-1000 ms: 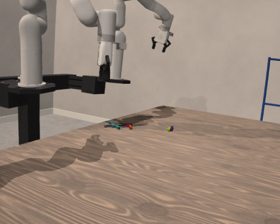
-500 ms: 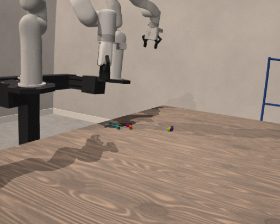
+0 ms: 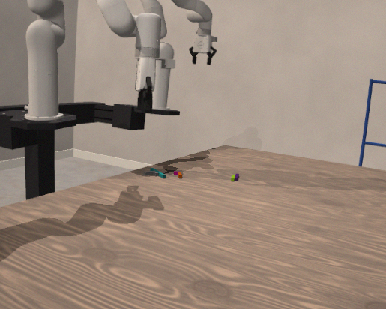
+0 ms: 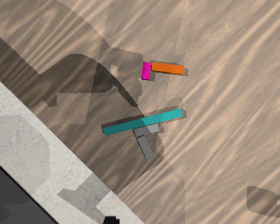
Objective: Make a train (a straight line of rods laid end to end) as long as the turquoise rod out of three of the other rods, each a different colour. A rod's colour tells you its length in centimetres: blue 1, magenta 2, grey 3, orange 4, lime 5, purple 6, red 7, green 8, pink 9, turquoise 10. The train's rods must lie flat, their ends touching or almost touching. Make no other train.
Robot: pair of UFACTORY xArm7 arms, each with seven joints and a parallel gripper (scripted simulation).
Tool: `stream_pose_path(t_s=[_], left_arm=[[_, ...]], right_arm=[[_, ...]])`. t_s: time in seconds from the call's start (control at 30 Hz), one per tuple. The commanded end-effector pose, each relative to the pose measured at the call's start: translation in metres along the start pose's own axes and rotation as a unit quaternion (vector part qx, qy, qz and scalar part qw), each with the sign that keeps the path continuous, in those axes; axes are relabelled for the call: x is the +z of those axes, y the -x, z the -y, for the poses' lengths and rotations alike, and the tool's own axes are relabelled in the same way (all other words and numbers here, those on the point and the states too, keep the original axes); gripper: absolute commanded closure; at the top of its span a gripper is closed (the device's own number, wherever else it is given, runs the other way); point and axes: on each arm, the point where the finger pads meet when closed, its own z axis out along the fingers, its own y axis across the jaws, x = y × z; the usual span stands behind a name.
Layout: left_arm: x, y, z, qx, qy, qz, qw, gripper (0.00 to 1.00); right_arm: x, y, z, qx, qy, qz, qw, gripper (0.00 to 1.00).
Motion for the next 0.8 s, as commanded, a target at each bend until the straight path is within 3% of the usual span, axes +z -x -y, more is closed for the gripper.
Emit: stream_pose_path(t_s=[0.0,0.07,0.1,0.27,0.77], left_arm=[[-0.002,-0.001,0.001,0.0,0.001,-0.003,1.0,0.0],[-0.002,-0.001,0.001,0.0,0.001,-0.003,1.0,0.0],[-0.002,-0.001,0.001,0.0,0.001,-0.003,1.0,0.0],[-0.002,-0.001,0.001,0.0,0.001,-0.003,1.0,0.0],[-0.002,-0.001,0.001,0.0,0.001,-0.003,1.0,0.0]], right_arm=[[0.002,-0.022,-0.004,0.033,0.0,-0.001,0.999,0.0],[0.01,-0.053,-0.009,0.081,-0.001,-0.001,0.997,0.0],[0.001,-0.015,-0.003,0.024,0.0,-0.003,1.0,0.0],[-0.001,-0.002,0.001,0.002,0.0,0.0,1.0,0.0],[-0.002,0.002,0.002,-0.004,0.0,0.0,1.0,0.0]])
